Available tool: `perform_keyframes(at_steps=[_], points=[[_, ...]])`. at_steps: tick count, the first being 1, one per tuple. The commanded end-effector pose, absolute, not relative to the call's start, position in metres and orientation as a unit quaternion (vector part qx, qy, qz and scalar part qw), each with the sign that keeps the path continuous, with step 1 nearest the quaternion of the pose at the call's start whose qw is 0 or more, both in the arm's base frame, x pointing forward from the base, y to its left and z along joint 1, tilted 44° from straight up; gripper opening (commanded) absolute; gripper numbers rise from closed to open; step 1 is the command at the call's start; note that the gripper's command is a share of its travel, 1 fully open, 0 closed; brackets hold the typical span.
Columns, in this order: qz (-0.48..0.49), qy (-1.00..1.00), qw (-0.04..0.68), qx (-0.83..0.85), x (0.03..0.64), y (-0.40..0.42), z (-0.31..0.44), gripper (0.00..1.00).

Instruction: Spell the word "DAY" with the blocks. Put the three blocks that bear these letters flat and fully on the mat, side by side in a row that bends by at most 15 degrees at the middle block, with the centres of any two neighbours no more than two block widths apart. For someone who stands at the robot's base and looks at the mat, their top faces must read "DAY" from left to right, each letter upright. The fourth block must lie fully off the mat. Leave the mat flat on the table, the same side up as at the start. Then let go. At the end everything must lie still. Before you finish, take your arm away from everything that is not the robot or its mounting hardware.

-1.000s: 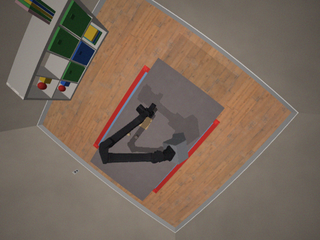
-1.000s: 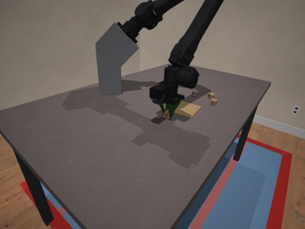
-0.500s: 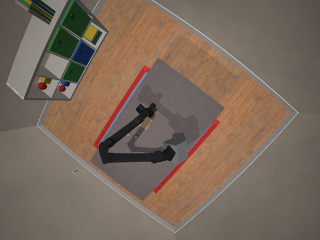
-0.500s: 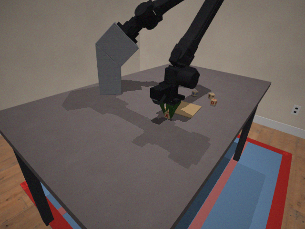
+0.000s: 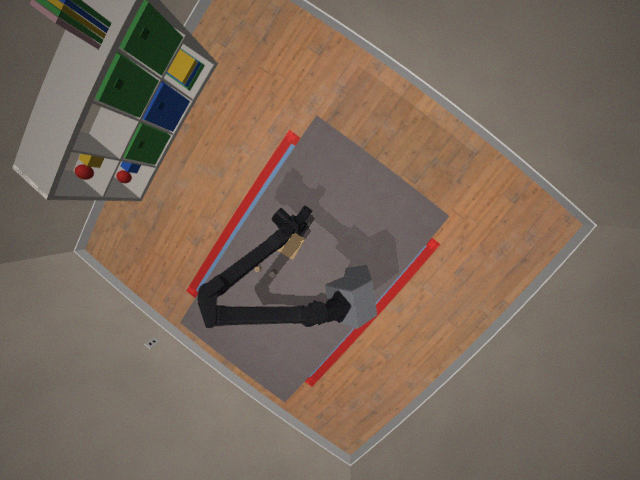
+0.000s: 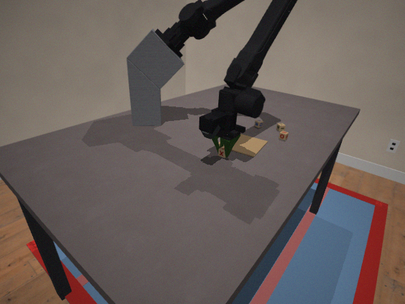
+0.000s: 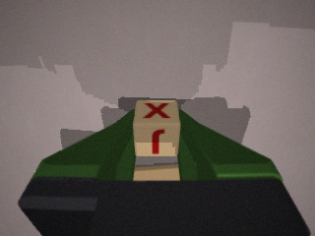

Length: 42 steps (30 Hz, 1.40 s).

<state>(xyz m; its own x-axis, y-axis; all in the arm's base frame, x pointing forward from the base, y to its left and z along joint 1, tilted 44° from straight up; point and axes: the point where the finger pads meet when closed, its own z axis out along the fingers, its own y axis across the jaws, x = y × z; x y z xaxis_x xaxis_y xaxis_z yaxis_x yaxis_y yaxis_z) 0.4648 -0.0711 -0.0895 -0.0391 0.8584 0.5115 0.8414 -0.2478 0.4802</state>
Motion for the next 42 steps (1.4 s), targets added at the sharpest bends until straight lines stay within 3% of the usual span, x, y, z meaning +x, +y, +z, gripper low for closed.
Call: perform_keyframes(at_steps=[1,42], points=[[0.378,0.606,0.012,0.699,0.4655,-0.075,-0.0876,0.2],[0.378,0.611,0.008,0.695,0.4661,-0.0657,-0.0954,0.2]])
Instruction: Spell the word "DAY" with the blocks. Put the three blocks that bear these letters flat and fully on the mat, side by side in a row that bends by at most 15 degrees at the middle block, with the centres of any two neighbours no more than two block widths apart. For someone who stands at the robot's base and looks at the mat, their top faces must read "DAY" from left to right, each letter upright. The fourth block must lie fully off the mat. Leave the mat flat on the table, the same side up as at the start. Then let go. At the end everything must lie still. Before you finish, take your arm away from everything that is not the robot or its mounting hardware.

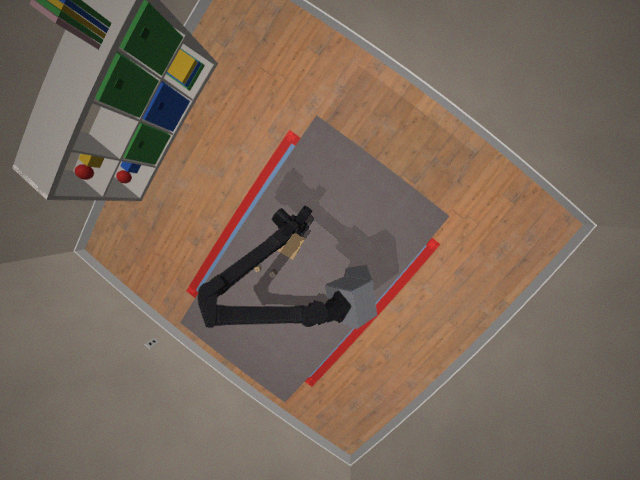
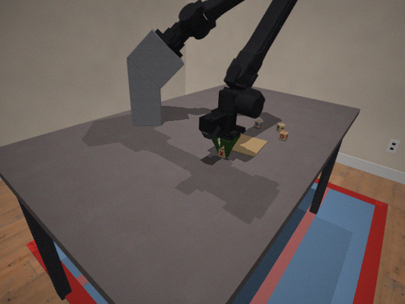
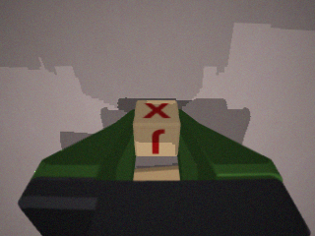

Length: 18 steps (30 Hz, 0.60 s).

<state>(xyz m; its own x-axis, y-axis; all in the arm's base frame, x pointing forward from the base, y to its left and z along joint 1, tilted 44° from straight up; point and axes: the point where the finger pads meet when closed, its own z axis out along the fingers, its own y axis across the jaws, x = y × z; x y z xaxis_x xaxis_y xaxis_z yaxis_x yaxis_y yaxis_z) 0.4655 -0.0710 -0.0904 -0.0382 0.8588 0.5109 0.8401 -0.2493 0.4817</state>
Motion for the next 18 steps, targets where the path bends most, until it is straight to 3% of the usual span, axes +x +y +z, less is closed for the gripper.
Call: perform_keyframes(at_steps=[1,18], points=[[0.378,0.611,0.008,0.695,0.4664,-0.0657,-0.0954,0.2],[0.379,0.611,0.011,0.695,0.4676,-0.0672,-0.0936,0.2]])
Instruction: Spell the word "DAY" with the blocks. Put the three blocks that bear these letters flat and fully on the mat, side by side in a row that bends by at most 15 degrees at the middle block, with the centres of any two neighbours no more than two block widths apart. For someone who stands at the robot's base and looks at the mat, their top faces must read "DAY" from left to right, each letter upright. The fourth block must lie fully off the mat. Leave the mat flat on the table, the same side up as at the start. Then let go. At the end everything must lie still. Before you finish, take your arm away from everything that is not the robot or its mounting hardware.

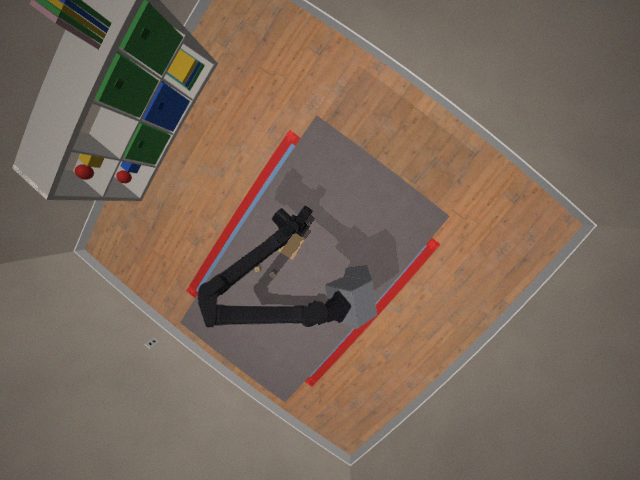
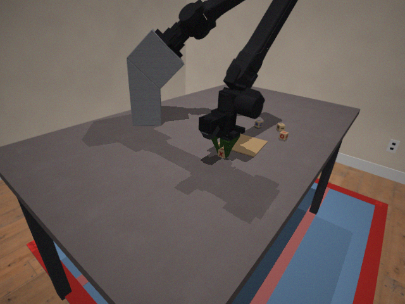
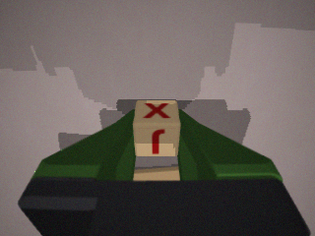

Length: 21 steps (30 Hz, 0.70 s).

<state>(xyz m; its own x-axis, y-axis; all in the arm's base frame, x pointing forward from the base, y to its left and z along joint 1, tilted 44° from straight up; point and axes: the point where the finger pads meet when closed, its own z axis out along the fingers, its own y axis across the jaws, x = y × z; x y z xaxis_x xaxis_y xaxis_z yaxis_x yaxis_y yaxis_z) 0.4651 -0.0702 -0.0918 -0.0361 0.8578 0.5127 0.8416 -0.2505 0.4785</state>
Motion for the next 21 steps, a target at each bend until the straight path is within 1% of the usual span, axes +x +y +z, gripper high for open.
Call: perform_keyframes(at_steps=[1,2,3,7,8,10,11,13,14,16,17,21], points=[[0.379,0.611,0.011,0.695,0.4676,-0.0672,-0.0936,0.2],[0.379,0.611,0.011,0.695,0.4676,-0.0672,-0.0936,0.2],[0.379,0.611,0.011,0.695,0.4676,-0.0672,-0.0936,0.24],[0.379,0.611,0.011,0.695,0.4676,-0.0672,-0.0936,0.24],[0.379,0.611,0.011,0.695,0.4676,-0.0672,-0.0936,0.27],[0.379,0.611,0.011,0.695,0.4676,-0.0672,-0.0936,0.27],[0.379,0.611,0.011,0.695,0.4676,-0.0672,-0.0936,0.31],[0.379,0.611,0.011,0.695,0.4676,-0.0672,-0.0936,0.31],[0.379,0.611,0.011,0.695,0.4676,-0.0672,-0.0936,0.35],[0.379,0.611,0.011,0.695,0.4676,-0.0672,-0.0936,0.35],[0.379,0.611,0.011,0.695,0.4676,-0.0672,-0.0936,0.39],[0.379,0.611,0.011,0.695,0.4676,-0.0672,-0.0936,0.39]])
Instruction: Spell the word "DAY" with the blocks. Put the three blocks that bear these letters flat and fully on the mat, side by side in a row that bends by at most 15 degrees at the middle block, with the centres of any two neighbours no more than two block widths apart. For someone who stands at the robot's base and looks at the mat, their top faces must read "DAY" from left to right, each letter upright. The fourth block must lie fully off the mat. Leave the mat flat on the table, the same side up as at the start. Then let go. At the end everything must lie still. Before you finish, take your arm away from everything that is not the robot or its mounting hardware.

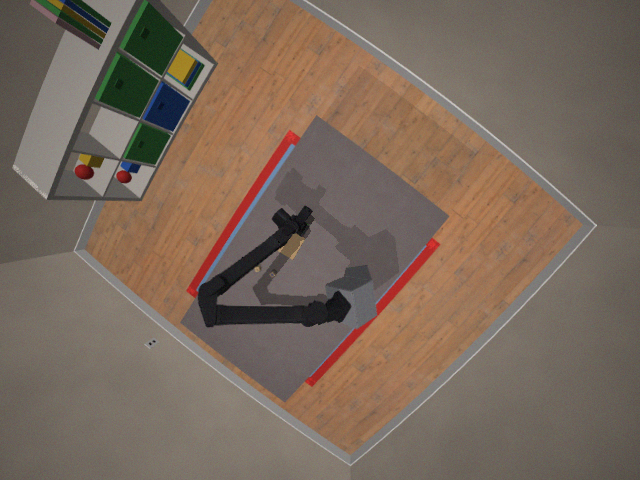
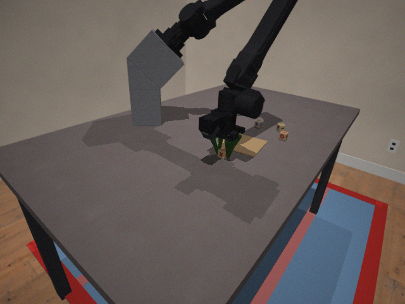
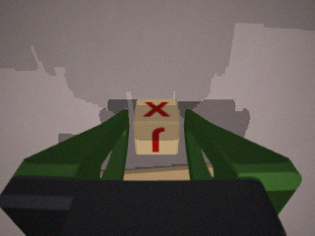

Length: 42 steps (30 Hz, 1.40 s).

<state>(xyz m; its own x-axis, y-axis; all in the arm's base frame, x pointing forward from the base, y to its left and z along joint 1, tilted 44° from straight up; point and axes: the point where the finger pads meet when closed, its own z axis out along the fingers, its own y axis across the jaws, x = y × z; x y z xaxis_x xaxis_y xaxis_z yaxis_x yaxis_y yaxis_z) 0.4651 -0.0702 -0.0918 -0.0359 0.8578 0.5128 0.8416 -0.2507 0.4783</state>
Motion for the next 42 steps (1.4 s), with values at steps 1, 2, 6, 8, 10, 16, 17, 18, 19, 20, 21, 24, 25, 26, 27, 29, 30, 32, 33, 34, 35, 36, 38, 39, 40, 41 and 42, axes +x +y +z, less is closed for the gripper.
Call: perform_keyframes(at_steps=[1,2,6,8,10,16,17,18,19,20,21,24,25,26,27,29,30,32,33,34,35,36,38,39,40,41,42], points=[[0.379,0.611,0.011,0.695,0.468,-0.067,-0.094,0.39],[0.379,0.611,0.011,0.695,0.468,-0.067,-0.094,0.39],[0.379,0.611,0.011,0.695,0.468,-0.067,-0.094,0.39],[0.379,0.611,0.011,0.695,0.468,-0.067,-0.094,0.9],[0.379,0.611,0.011,0.695,0.468,-0.067,-0.094,0.9],[0.379,0.611,0.011,0.695,0.468,-0.067,-0.094,0.9],[0.379,0.611,0.011,0.695,0.468,-0.067,-0.094,0.9],[0.379,0.611,0.011,0.695,0.468,-0.067,-0.094,0.9],[0.379,0.611,0.011,0.695,0.468,-0.067,-0.094,0.9],[0.379,0.611,0.011,0.695,0.468,-0.067,-0.094,0.9],[0.379,0.611,0.011,0.695,0.468,-0.067,-0.094,0.9],[0.379,0.61,0.011,0.696,0.467,-0.068,-0.093,0.9],[0.379,0.61,0.011,0.696,0.467,-0.069,-0.092,0.9],[0.379,0.61,0.012,0.696,0.467,-0.07,-0.091,0.9],[0.379,0.609,0.013,0.696,0.467,-0.071,-0.089,0.9],[0.38,0.609,0.016,0.696,0.466,-0.075,-0.085,0.9],[0.38,0.608,0.018,0.697,0.465,-0.077,-0.082,0.9],[0.379,0.607,0.02,0.698,0.462,-0.082,-0.082,0.9],[0.379,0.607,0.02,0.698,0.461,-0.083,-0.081,0.9],[0.38,0.607,0.02,0.698,0.46,-0.083,-0.081,0.9],[0.38,0.607,0.02,0.698,0.46,-0.083,-0.081,0.9],[0.38,0.607,0.02,0.698,0.46,-0.083,-0.081,0.9],[0.38,0.607,0.02,0.698,0.459,-0.084,-0.079,0.9],[0.38,0.607,0.02,0.698,0.459,-0.085,-0.078,0.9],[0.38,0.607,0.02,0.698,0.458,-0.085,-0.077,0.9],[0.38,0.607,0.02,0.698,0.457,-0.086,-0.077,0.9],[0.38,0.607,0.02,0.698,0.457,-0.086,-0.076,0.9]])
